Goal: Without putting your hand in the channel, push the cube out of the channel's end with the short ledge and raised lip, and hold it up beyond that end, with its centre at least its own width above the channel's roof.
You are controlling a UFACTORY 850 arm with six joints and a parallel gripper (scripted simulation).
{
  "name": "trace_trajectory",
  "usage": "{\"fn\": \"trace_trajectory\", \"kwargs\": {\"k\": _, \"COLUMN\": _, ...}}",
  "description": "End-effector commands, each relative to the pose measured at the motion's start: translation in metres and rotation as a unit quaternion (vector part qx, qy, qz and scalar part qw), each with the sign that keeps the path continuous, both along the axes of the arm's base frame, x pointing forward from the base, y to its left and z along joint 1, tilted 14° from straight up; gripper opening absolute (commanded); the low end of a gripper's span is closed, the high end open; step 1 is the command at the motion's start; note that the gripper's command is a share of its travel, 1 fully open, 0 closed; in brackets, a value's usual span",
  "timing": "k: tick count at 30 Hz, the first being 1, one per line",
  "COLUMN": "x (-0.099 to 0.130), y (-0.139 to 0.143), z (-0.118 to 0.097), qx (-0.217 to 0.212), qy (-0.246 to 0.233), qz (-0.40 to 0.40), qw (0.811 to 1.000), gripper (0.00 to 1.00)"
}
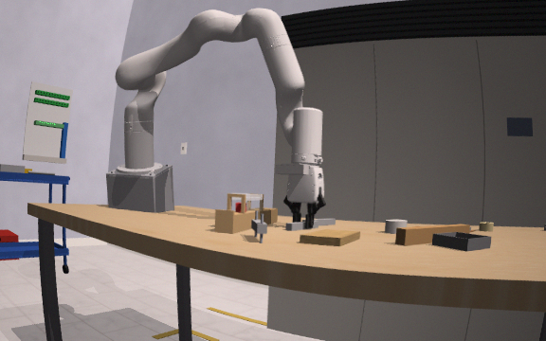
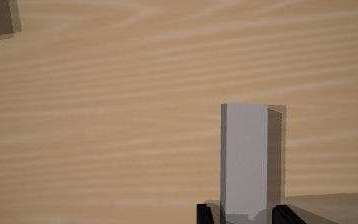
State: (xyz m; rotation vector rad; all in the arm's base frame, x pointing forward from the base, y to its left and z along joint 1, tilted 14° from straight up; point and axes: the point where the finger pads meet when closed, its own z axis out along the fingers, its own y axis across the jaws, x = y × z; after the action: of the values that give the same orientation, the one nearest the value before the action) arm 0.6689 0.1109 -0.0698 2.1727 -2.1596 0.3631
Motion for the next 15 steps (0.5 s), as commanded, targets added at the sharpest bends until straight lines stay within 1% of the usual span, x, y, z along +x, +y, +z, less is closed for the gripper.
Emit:
{"fn": "trace_trajectory", "kwargs": {"k": 1, "x": 0.0017, "y": 0.0003, "z": -0.0002, "qx": 0.0, "qy": -0.001, "qz": 0.0, "qw": 1.0, "gripper": 0.39}}
{"fn": "trace_trajectory", "kwargs": {"k": 12, "x": 0.0017, "y": 0.0002, "z": -0.0004, "qx": 0.0, "qy": -0.001, "qz": 0.0, "qw": 1.0, "gripper": 0.39}}
{"fn": "trace_trajectory", "kwargs": {"k": 13, "x": 0.0017, "y": 0.0002, "z": -0.0004, "qx": 0.0, "qy": -0.001, "qz": 0.0, "qw": 1.0, "gripper": 0.0}}
{"fn": "trace_trajectory", "kwargs": {"k": 15, "x": 0.0017, "y": 0.0002, "z": -0.0004, "qx": 0.0, "qy": -0.001, "qz": 0.0, "qw": 1.0, "gripper": 0.0}}
